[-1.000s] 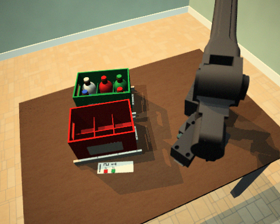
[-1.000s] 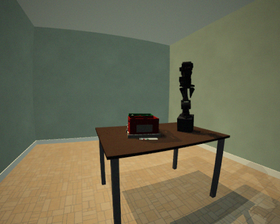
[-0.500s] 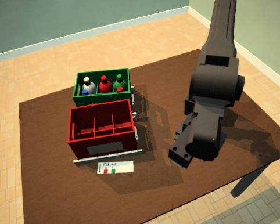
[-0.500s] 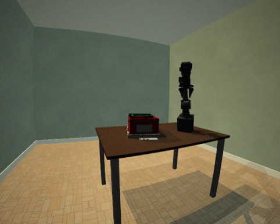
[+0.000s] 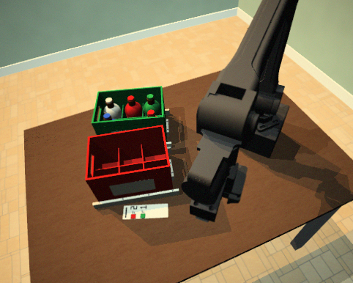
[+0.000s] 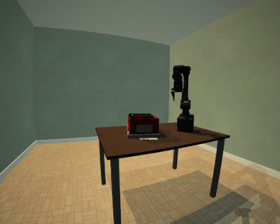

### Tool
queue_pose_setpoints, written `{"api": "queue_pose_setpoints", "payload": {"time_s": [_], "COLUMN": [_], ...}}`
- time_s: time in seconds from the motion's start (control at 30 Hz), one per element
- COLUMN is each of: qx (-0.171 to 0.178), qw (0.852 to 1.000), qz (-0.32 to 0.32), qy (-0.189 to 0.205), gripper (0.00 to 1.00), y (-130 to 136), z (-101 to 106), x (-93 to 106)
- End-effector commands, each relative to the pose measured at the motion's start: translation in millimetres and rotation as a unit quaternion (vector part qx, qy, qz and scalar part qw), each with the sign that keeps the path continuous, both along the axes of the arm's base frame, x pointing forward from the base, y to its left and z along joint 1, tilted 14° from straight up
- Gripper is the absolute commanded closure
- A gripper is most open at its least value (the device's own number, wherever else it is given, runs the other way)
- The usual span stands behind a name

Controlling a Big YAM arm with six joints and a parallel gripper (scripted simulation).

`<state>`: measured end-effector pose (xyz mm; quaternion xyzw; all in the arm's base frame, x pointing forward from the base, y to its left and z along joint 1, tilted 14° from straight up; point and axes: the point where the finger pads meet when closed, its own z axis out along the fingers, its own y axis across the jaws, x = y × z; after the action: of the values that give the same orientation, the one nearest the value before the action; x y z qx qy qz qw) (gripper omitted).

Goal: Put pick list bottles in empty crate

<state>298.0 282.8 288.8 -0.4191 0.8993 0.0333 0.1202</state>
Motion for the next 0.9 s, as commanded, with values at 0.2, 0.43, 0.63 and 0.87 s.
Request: {"api": "queue_pose_setpoints", "payload": {"time_s": [0.2,0.43,0.63,0.87], "qx": [-0.021,-0.025,-0.026,-0.028], "qw": [0.990,0.979,0.979,0.979], "qz": [0.133,0.193,0.193,0.193], "qy": [-0.032,-0.058,-0.058,-0.058], "gripper": [0.39,0.39,0.39,0.39], "y": [-9.0,-19.4,-31.2,-41.1], "z": [-1.1,-2.0,-12.3,-21.0], "x": [44.3,80.4,107.5,130.0]}}
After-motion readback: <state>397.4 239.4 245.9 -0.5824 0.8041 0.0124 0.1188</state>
